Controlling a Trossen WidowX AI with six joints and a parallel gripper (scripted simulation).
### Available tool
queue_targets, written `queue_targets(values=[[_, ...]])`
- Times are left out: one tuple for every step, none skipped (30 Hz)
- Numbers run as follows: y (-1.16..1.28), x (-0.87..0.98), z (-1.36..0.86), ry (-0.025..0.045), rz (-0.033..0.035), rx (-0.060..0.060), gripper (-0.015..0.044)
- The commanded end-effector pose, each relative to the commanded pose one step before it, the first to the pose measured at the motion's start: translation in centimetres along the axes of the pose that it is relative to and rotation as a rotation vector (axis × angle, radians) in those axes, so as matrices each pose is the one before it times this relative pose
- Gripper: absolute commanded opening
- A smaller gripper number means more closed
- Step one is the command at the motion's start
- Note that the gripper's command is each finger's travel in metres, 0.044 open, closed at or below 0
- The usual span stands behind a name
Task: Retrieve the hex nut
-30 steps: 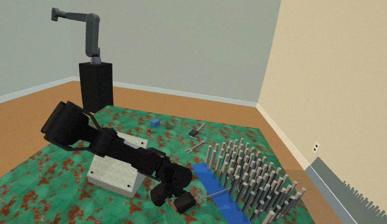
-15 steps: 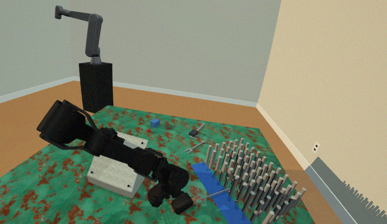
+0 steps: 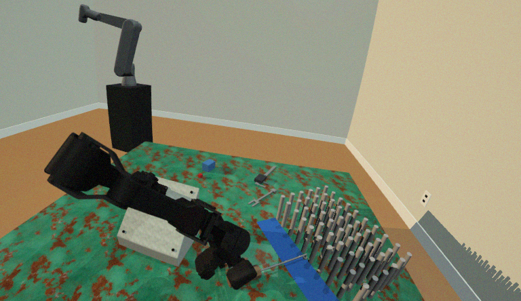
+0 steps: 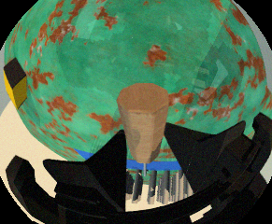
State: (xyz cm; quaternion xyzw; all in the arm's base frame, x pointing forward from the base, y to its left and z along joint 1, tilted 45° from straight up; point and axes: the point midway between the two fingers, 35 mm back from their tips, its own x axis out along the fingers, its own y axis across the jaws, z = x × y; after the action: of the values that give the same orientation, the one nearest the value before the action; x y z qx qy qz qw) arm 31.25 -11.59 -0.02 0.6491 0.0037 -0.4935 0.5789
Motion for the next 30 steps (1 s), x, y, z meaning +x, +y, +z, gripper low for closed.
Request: queue_targets(values=[[-0.186,-0.224,0.27,0.00251,-0.00329,-0.0067,0.0],[-0.001,-0.023,0.052,-0.00004,-0.00002,0.0,0.0],[-0.001,-0.023,0.052,-0.00004,-0.00002,0.0,0.0],[-0.001,-0.023,0.052,-0.00004,-0.00001,0.0,0.0],[-0.002,-0.023,0.052,-0.00004,-0.00001,0.0,0.0],[-0.002,-0.023,0.052,-0.00004,-0.00001,0.0,0.0],[-0.002,-0.023,0.052,-0.00004,-0.00001,0.0,0.0],[-0.002,-0.023,0.052,-0.00004,-0.00001,0.0,0.0],[-0.002,-0.023,0.052,-0.00004,-0.00001,0.0,0.0],[-0.002,-0.023,0.052,-0.00004,-0.00001,0.0,0.0],[-0.003,-0.023,0.052,-0.00004,0.0,0.0,0.0],[-0.003,-0.023,0.052,-0.00005,0.0,0.0,0.0],[0.005,-0.009,-0.008,0.0,-0.00001,0.0,0.0],[0.009,-0.017,-0.015,0.00001,-0.00002,0.0,0.0],[0.014,-0.026,-0.022,0.00001,-0.00003,0.0,0.0],[0.018,-0.033,-0.029,0.00001,-0.00004,0.0,0.0],[0.023,-0.041,-0.035,0.00001,-0.00003,0.0001,0.0],[0.028,-0.047,-0.04,0.0,-0.00001,0.0001,0.0],[0.033,-0.051,-0.043,-0.00002,0.00002,0.0002,0.0],[0.038,-0.052,-0.044,-0.00004,0.00007,0.0003,0.0],[0.042,-0.053,-0.044,-0.00007,0.00013,0.0004,0.0],[0.047,-0.053,-0.044,-0.00009,0.0002,0.0005,0.0],[0.051,-0.053,-0.044,-0.00012,0.00025,0.0006,0.0],[0.05,-0.051,-0.043,-0.00013,0.00026,0.0006,0.0],[0.052,-0.052,-0.043,-0.00013,0.00027,0.0006,0.0],[0.053,-0.053,-0.044,-0.00014,0.00029,0.0006,0.0],[0.051,-0.051,-0.042,-0.00013,0.00028,0.0006,0.0],[0.051,-0.052,-0.042,-0.00013,0.00029,0.0006,0.0],[0.051,-0.052,-0.042,-0.00013,0.00029,0.0006,0.0],[0.051,-0.053,-0.042,-0.00012,0.00028,0.0006,0.0]])
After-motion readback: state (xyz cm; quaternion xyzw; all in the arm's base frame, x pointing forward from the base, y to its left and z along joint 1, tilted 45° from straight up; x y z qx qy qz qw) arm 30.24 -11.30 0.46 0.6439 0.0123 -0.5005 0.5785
